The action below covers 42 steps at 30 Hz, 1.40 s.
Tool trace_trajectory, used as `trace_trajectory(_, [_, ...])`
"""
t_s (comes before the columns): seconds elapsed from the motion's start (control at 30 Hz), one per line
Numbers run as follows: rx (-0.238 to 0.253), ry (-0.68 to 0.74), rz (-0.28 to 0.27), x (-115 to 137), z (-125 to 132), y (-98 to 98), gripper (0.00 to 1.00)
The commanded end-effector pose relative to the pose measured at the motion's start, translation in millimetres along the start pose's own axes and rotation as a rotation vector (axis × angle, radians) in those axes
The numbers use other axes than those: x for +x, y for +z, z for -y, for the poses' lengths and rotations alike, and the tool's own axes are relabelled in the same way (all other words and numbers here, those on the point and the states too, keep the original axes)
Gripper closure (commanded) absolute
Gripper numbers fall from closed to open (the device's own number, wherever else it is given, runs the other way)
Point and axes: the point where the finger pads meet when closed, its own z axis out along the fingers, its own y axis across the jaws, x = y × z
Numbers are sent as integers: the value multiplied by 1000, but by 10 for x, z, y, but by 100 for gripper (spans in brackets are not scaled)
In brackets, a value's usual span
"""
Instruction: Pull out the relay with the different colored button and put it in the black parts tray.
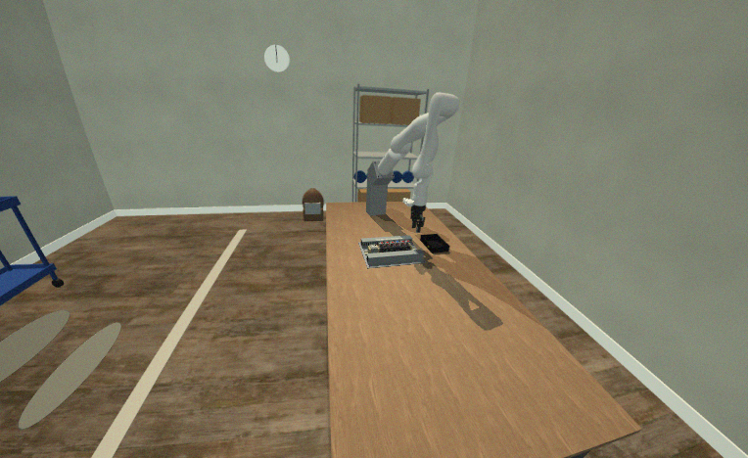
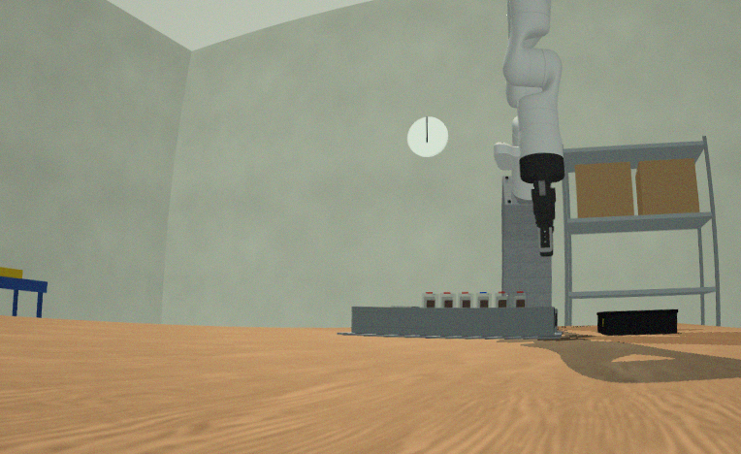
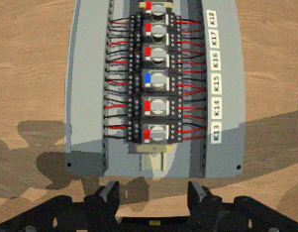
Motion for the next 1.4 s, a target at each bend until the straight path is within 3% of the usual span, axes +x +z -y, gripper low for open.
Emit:
trace_trajectory(0.0, [1, 15, -14, 158, 10, -6, 39])
trace_trajectory(0.7, [1, 15, -14, 622, 3, -12, 39])
trace_trajectory(1.37, [1, 15, -14, 756, 1, -14, 39])
